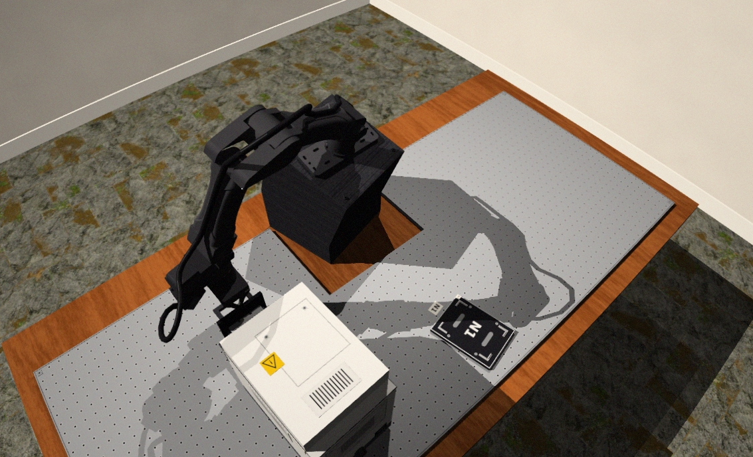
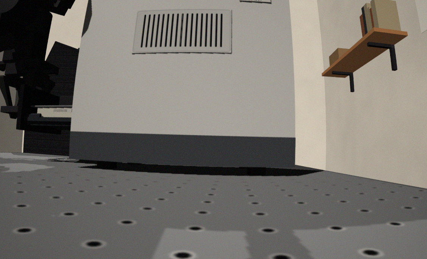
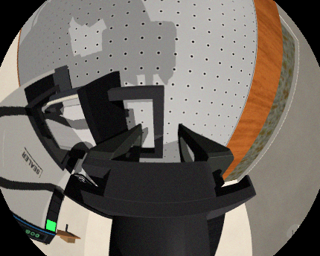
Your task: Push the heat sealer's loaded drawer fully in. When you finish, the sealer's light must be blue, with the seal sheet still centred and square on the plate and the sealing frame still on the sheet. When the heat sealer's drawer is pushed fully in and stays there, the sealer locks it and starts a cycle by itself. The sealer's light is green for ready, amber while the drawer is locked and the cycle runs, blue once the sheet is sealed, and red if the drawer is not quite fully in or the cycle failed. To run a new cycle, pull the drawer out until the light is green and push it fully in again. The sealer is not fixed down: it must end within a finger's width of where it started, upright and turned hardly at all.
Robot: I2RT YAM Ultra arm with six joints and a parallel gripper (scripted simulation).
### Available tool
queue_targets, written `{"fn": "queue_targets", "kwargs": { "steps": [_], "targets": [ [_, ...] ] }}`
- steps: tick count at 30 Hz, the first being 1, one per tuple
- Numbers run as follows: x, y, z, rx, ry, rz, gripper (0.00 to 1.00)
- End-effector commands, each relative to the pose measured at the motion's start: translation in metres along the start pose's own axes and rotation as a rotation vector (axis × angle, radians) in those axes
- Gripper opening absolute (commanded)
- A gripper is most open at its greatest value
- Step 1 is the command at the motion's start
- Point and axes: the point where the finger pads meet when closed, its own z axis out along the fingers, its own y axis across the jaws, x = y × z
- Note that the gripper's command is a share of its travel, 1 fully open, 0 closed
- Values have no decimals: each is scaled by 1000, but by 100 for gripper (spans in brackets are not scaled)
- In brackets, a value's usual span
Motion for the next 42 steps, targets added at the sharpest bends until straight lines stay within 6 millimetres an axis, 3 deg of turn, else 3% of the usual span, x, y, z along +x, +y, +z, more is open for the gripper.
{"fn": "queue_targets", "kwargs": {
  "steps": [1,15,16,42],
  "targets": [
    [-23,4,-8,-14,-58,-5,45],
    [-23,4,-8,-14,-58,-5,45],
    [-23,4,-8,-14,-58,-5,27],
    [-23,2,-8,-1,-60,-5,6]
  ]
}}
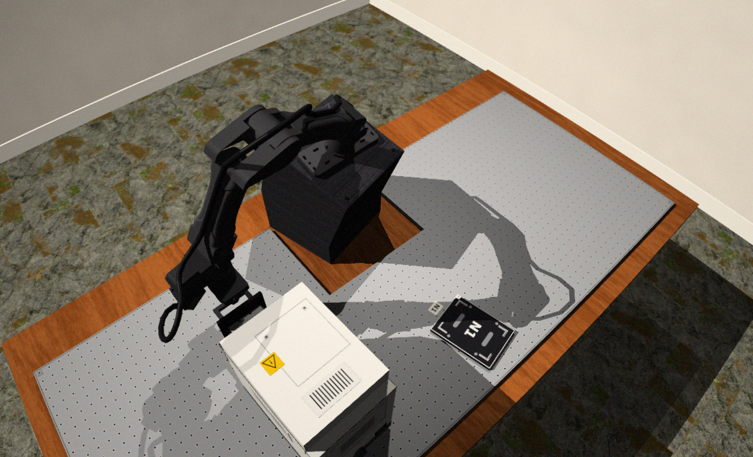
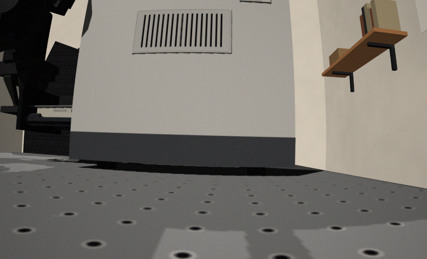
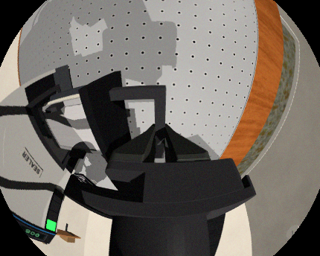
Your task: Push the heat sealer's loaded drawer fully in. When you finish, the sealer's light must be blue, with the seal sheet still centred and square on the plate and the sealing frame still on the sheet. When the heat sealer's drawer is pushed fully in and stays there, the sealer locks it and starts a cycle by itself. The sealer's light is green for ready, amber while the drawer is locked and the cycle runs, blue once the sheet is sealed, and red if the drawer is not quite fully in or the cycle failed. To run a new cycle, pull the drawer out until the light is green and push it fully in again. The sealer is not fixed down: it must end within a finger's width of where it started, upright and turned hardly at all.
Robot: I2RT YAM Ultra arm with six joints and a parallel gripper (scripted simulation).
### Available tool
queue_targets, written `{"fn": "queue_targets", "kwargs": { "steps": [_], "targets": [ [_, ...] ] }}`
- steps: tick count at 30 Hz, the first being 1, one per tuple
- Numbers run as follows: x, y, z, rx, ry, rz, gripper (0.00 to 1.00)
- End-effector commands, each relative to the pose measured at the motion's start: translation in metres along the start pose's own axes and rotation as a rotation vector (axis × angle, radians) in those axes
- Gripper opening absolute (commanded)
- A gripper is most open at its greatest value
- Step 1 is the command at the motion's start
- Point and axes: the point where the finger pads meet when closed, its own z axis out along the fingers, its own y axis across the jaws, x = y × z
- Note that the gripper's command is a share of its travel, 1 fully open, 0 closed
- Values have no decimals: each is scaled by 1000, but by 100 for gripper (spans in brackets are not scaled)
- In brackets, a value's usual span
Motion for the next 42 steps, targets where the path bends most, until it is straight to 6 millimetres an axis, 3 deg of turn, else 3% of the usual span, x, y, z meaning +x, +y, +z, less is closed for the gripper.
{"fn": "queue_targets", "kwargs": {
  "steps": [1,3,42],
  "targets": [
    [-23,1,-8,4,-60,-4,6],
    [-23,1,-8,4,-60,-4,0],
    [-23,1,-8,4,-60,-4,0]
  ]
}}
